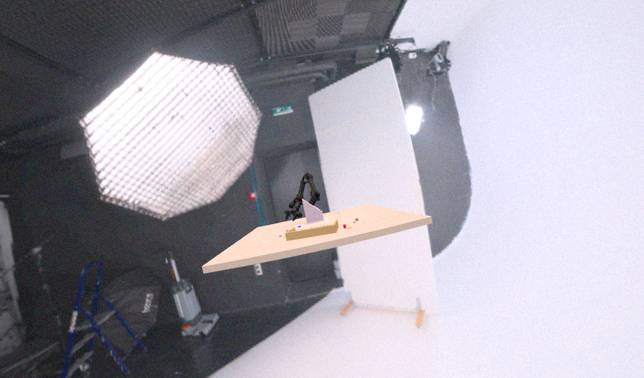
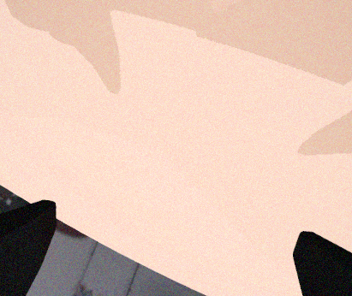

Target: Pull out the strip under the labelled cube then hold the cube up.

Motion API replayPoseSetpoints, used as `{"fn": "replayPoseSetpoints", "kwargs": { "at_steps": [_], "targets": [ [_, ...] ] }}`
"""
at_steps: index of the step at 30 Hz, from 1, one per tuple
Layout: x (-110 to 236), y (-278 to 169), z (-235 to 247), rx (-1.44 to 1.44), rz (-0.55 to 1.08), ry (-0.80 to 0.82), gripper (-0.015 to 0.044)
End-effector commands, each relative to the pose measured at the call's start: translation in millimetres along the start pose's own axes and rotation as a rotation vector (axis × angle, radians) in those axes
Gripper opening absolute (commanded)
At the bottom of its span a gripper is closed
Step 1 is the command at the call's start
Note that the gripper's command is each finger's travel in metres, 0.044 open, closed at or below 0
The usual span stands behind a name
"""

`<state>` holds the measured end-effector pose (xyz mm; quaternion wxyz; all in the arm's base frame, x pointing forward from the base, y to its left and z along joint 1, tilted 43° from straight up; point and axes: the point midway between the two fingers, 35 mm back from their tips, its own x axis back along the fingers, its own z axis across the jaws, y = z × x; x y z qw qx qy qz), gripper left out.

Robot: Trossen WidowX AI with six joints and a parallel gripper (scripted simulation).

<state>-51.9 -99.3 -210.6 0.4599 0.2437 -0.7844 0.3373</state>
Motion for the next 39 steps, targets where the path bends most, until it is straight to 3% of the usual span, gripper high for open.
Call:
{"fn": "replayPoseSetpoints", "kwargs": {
  "at_steps": [1,10,15,28,39],
  "targets": [
    [1.1,-1.1,0.5,0.000,0.000,0.000,0.0400],
    [18.4,-19.5,6.5,0.001,0.001,0.001,0.0400],
    [18.8,-31.9,15.6,0.158,-0.027,0.031,0.0400],
    [20.6,-166.5,7.5,1.189,-0.033,0.143,0.0400],
    [13.2,-280.4,-99.5,2.104,0.191,0.235,0.0400]
  ]
}}
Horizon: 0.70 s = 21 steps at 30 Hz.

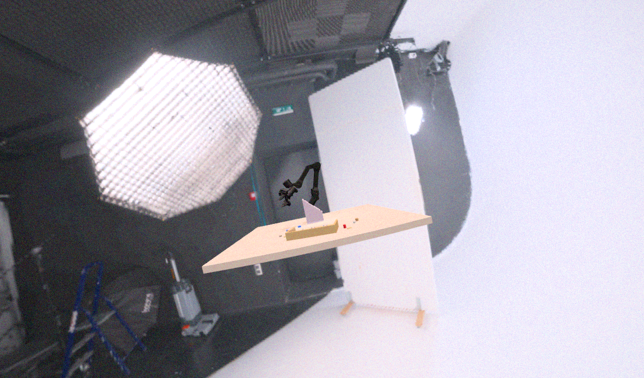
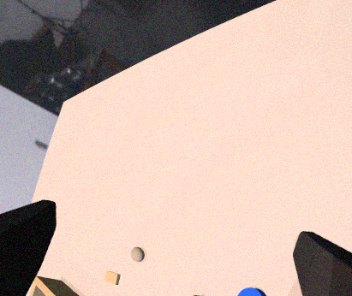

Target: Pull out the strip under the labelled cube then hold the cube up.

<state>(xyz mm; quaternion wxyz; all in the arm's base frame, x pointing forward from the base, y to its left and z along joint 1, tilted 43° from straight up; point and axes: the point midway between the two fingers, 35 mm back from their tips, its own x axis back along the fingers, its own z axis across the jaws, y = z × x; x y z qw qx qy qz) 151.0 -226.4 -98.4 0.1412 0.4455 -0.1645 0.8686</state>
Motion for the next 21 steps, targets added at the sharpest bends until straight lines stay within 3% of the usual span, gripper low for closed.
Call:
{"fn": "replayPoseSetpoints", "kwargs": {
  "at_steps": [1,8,15,21],
  "targets": [
    [-5.8,-46.9,43.7,0.329,0.085,0.100,0.0400],
    [-0.2,-147.7,100.1,0.869,0.237,0.323,0.0400],
    [30.7,-261.7,117.9,1.350,0.409,0.613,0.0400],
    [35.1,-272.5,117.5,1.393,0.426,0.646,0.0400]
  ]
}}
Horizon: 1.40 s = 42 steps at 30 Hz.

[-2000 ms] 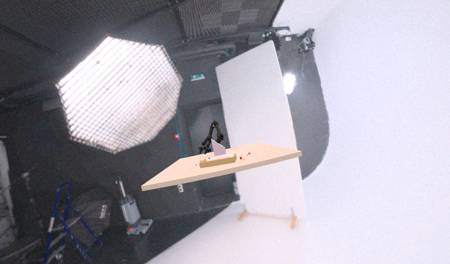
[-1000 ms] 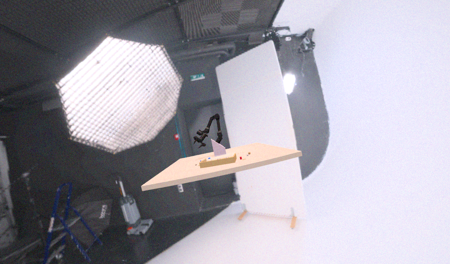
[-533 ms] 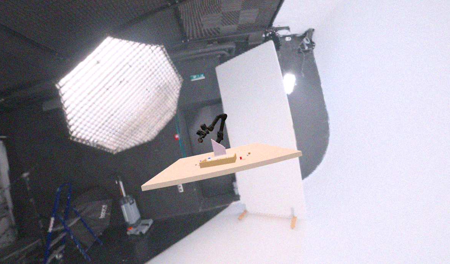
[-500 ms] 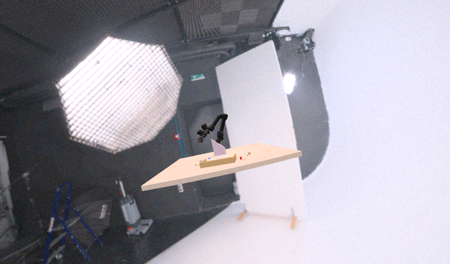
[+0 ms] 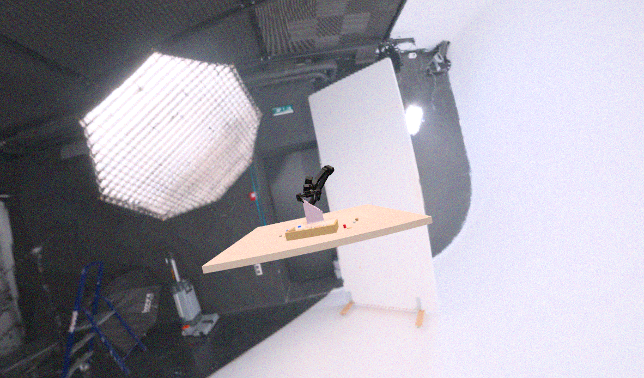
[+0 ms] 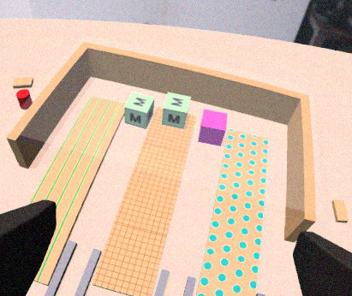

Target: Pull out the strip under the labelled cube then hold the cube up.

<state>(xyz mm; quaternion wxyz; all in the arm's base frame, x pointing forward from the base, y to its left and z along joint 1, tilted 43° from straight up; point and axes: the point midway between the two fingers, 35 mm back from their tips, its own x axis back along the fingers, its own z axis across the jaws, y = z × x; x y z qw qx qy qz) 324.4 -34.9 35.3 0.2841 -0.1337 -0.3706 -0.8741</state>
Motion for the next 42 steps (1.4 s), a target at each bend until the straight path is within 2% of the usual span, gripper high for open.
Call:
{"fn": "replayPoseSetpoints", "kwargs": {
  "at_steps": [1,14,18,29,42],
  "targets": [
    [-2.1,-4.6,9.9,0.042,0.013,0.031,0.0400],
    [-2.1,-4.6,9.9,0.042,0.013,0.031,0.0400],
    [-14.6,-2.6,6.9,0.033,0.054,0.012,0.0295],
    [-90.7,-15.4,4.7,-0.039,0.469,-0.052,0.0006],
    [-133.6,-45.9,30.7,-0.115,0.957,-0.076,0.0000]
  ]
}}
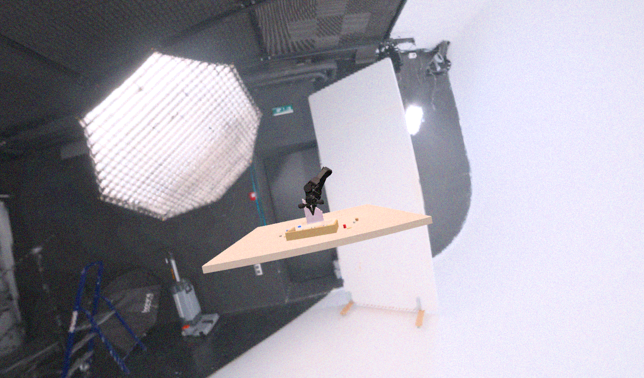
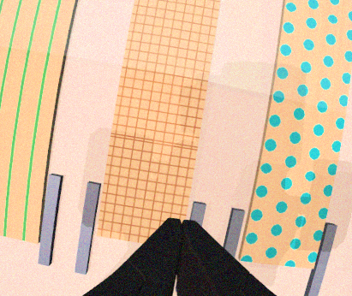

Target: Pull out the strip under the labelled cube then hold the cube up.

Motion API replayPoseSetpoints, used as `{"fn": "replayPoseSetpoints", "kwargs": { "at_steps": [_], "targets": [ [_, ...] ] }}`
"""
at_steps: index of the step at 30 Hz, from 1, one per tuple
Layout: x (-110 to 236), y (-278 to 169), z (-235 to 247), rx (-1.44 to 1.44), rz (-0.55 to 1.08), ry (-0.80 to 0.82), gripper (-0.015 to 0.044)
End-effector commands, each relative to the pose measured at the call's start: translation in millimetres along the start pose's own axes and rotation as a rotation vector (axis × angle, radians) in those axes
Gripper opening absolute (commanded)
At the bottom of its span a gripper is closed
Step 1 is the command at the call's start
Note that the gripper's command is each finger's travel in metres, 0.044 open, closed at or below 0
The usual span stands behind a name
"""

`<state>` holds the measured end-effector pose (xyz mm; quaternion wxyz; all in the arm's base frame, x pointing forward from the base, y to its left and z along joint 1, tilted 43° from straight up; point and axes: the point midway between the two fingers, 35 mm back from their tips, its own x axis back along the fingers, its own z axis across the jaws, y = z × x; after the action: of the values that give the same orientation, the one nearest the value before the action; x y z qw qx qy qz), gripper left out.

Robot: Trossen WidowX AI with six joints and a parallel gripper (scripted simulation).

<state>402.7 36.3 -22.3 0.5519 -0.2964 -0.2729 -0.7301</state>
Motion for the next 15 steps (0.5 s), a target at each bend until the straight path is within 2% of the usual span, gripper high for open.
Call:
{"fn": "replayPoseSetpoints", "kwargs": {
  "at_steps": [1,15],
  "targets": [
    [-25.4,-5.7,17.9,-0.023,0.252,-0.008,0.0000],
    [-30.3,-8.3,17.3,-0.023,0.252,-0.009,0.0000]
  ]
}}
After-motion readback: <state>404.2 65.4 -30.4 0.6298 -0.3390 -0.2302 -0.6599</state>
